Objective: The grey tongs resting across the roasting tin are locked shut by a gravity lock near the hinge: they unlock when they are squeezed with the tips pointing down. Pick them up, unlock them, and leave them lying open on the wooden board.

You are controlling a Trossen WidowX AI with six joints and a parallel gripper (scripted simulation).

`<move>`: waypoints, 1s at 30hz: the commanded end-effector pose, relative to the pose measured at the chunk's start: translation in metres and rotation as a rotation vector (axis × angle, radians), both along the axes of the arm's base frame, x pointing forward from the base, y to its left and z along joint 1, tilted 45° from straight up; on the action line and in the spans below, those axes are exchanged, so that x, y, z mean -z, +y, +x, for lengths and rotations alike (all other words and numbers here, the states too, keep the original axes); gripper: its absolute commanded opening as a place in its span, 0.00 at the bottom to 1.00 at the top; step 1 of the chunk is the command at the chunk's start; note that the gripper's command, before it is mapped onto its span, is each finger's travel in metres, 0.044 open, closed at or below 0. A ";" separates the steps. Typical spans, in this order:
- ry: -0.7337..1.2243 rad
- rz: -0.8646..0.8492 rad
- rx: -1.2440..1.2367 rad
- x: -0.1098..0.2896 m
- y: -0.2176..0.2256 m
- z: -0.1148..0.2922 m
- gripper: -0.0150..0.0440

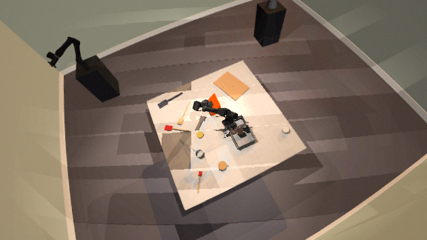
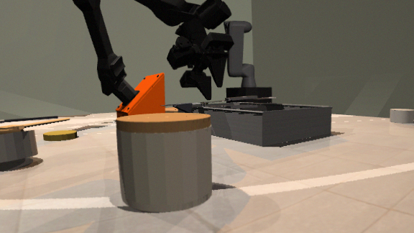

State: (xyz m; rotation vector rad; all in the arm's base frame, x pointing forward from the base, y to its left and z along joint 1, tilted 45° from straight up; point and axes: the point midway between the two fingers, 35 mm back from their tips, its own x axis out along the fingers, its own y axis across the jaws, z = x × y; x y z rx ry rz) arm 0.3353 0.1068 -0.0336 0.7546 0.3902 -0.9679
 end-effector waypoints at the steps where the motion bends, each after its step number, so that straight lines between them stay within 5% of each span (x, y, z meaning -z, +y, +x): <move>1: 0.009 -0.006 0.000 0.006 -0.006 0.001 0.69; 30: 0.005 -0.011 -0.001 0.033 -0.036 0.025 0.69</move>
